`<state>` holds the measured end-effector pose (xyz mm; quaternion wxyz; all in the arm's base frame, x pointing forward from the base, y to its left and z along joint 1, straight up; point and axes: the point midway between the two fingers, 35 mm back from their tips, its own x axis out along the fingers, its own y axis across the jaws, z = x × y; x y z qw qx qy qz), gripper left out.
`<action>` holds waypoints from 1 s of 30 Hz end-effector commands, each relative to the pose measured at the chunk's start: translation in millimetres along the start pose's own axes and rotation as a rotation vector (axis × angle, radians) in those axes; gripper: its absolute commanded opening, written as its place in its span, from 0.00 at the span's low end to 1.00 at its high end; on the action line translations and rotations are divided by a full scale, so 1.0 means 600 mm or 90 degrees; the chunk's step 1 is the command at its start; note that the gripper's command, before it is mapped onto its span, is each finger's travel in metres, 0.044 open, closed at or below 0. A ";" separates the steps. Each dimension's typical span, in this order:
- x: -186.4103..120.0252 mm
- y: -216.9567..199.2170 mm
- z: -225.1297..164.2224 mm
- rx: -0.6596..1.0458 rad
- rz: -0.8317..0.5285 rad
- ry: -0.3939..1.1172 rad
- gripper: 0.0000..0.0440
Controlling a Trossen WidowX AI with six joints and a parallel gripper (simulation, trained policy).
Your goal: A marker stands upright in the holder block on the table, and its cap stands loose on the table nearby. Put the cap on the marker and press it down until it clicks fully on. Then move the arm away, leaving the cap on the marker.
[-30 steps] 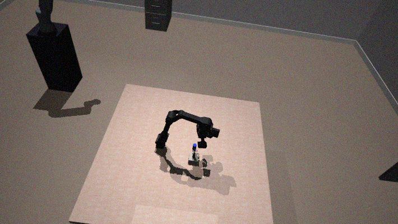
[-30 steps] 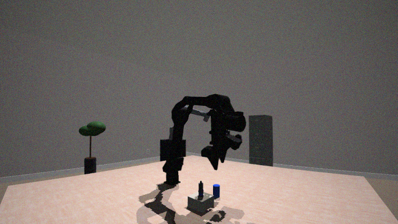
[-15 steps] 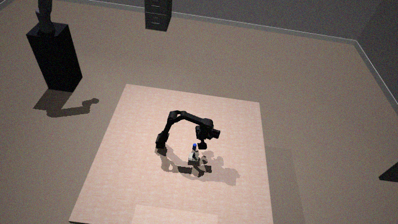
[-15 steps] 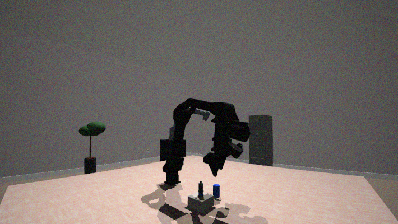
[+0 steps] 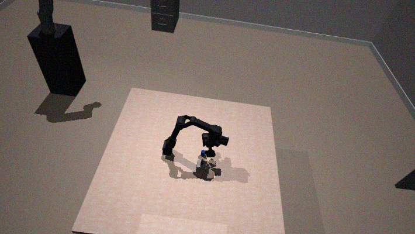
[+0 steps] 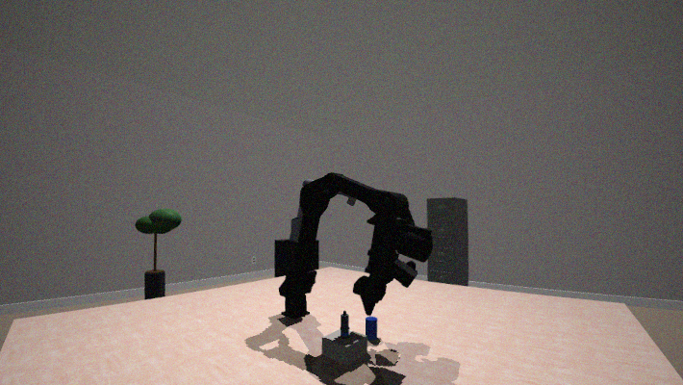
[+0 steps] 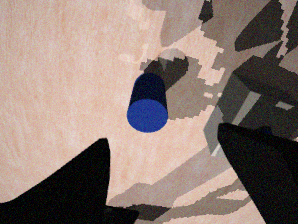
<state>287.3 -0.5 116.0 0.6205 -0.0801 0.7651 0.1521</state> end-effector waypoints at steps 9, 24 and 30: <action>0.051 0.007 0.002 -0.045 -0.005 0.023 0.66; 0.102 0.009 0.002 -0.106 -0.021 0.033 0.56; 0.101 0.009 0.002 -0.121 -0.038 0.021 0.30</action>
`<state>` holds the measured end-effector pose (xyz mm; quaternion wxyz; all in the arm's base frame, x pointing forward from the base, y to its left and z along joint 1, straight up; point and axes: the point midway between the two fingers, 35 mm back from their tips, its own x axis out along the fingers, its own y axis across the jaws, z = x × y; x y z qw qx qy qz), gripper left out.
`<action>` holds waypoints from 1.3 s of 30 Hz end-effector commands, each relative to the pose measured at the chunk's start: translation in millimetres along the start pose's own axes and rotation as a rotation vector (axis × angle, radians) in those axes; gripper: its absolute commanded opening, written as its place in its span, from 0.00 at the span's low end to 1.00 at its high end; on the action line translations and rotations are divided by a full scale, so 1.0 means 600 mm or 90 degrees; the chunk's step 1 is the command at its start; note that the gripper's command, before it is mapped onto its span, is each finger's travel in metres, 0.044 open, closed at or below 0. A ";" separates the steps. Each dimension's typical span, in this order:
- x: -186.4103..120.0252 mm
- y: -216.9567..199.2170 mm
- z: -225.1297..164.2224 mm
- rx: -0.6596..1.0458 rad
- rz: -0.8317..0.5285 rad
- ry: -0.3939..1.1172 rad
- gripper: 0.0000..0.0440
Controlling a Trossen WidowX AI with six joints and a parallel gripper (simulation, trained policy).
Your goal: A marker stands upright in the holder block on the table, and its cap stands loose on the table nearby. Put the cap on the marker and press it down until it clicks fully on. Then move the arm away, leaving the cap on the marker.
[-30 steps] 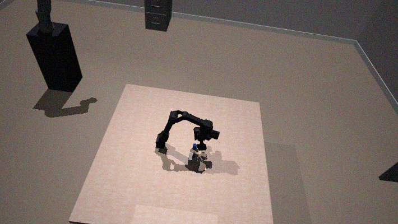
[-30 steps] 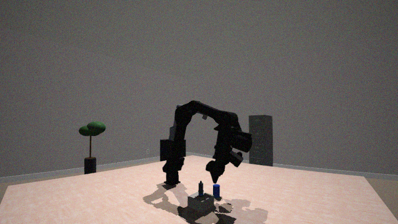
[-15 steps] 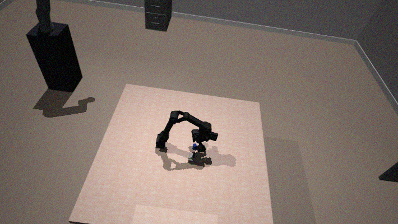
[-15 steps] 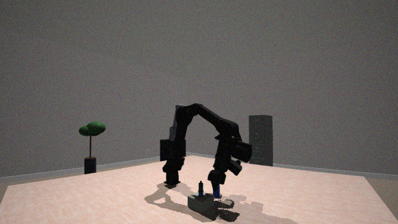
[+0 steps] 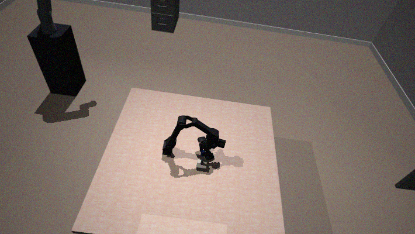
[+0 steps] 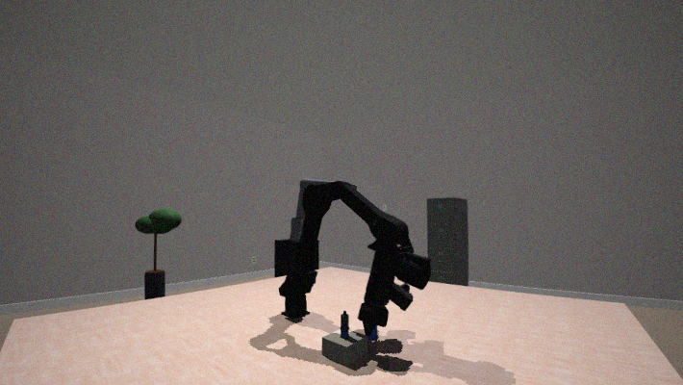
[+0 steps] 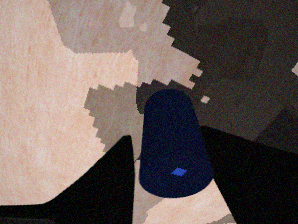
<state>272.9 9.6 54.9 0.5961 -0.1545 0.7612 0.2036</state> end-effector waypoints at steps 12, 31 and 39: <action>-0.069 -0.014 0.002 -0.018 -0.059 -0.062 0.18; -0.159 -0.056 -0.051 0.019 -0.068 -0.106 0.16; -0.174 -0.081 -0.088 0.051 -0.062 -0.106 0.13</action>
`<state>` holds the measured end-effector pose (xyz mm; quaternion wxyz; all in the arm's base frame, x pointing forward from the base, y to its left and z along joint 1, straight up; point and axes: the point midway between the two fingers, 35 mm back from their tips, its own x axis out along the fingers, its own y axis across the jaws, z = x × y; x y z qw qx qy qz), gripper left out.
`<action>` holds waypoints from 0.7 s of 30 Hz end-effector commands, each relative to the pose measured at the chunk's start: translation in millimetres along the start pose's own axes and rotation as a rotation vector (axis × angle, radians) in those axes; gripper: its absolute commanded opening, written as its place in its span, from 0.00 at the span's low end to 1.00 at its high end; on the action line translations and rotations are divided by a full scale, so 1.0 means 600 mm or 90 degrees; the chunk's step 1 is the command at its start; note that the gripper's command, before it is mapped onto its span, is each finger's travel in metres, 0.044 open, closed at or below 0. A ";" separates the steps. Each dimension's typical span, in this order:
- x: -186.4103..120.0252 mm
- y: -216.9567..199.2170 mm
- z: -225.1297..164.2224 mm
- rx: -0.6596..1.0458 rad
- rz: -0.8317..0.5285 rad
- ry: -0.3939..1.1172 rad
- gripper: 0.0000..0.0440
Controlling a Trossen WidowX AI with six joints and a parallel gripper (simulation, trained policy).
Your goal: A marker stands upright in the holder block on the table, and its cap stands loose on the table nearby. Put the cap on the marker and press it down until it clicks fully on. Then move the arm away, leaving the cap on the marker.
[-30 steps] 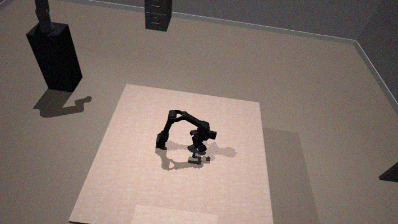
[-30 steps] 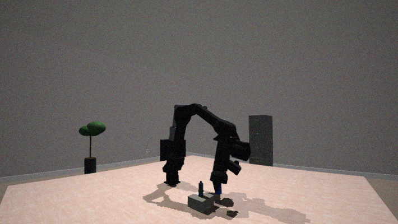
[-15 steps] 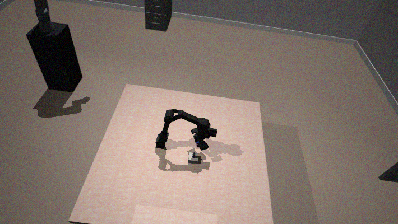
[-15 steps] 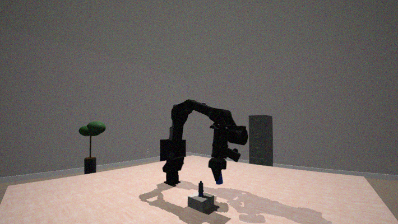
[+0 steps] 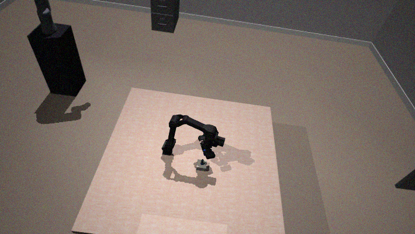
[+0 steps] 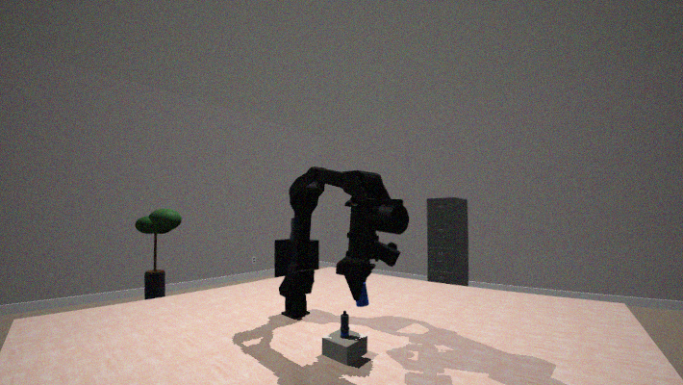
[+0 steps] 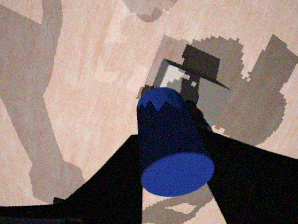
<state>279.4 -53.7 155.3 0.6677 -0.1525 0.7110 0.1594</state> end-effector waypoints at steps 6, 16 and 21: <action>-0.016 -0.030 -0.032 0.033 0.001 -0.005 0.11; -0.010 -0.050 -0.050 0.061 0.012 -0.001 0.07; 0.004 -0.053 -0.050 0.066 0.022 0.004 0.06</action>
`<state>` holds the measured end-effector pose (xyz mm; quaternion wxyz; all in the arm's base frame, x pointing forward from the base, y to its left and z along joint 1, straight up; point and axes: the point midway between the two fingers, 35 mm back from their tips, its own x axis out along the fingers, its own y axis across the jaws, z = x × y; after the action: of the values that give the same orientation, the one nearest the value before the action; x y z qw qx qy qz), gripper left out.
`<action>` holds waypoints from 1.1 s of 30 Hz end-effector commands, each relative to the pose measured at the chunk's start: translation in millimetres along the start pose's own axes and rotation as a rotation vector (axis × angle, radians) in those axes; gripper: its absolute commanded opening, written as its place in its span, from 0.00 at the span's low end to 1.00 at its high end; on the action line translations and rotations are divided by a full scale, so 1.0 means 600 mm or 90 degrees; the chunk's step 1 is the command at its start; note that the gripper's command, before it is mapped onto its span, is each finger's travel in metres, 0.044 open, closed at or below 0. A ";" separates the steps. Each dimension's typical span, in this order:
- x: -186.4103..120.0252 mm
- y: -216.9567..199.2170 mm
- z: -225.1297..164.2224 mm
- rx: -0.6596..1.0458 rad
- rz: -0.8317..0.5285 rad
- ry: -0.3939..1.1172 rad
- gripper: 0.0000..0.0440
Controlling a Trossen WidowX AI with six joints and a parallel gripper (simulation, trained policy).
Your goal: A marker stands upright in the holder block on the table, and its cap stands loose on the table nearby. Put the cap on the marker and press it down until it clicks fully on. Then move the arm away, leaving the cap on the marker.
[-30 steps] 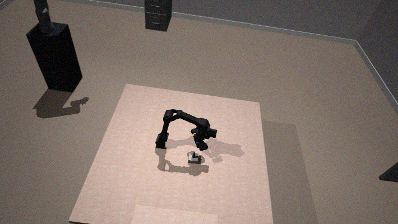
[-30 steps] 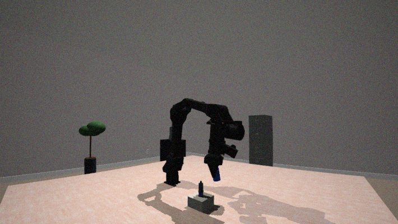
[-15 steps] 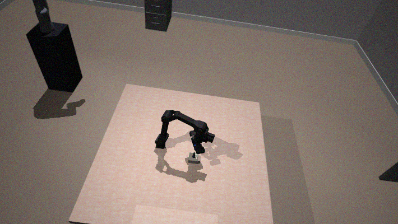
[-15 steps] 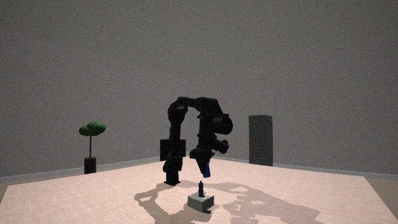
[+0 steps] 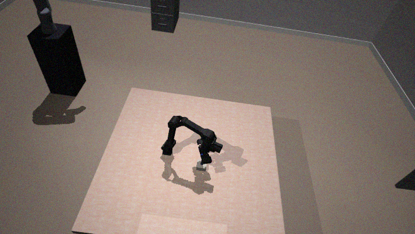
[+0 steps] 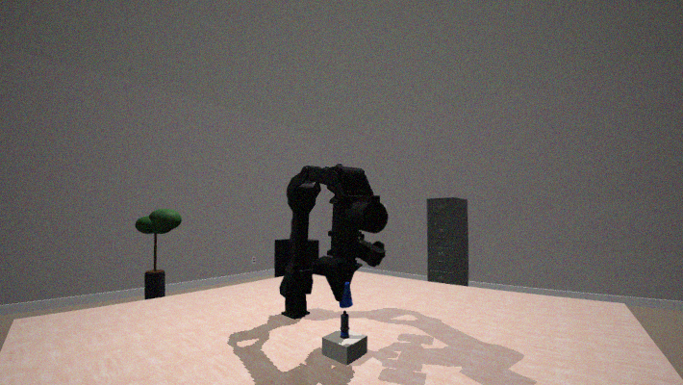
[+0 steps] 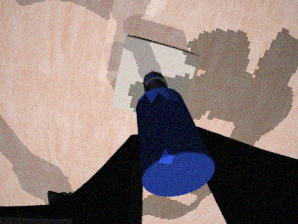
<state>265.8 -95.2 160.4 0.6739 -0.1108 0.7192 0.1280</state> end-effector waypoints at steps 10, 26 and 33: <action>0.041 -0.003 0.001 -0.001 0.025 0.014 0.04; 0.105 -0.007 0.003 -0.034 0.036 0.019 0.05; 0.122 -0.003 -0.004 -0.050 0.041 0.029 0.13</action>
<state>267.0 -97.6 98.8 0.6644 -0.1172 0.7194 0.1653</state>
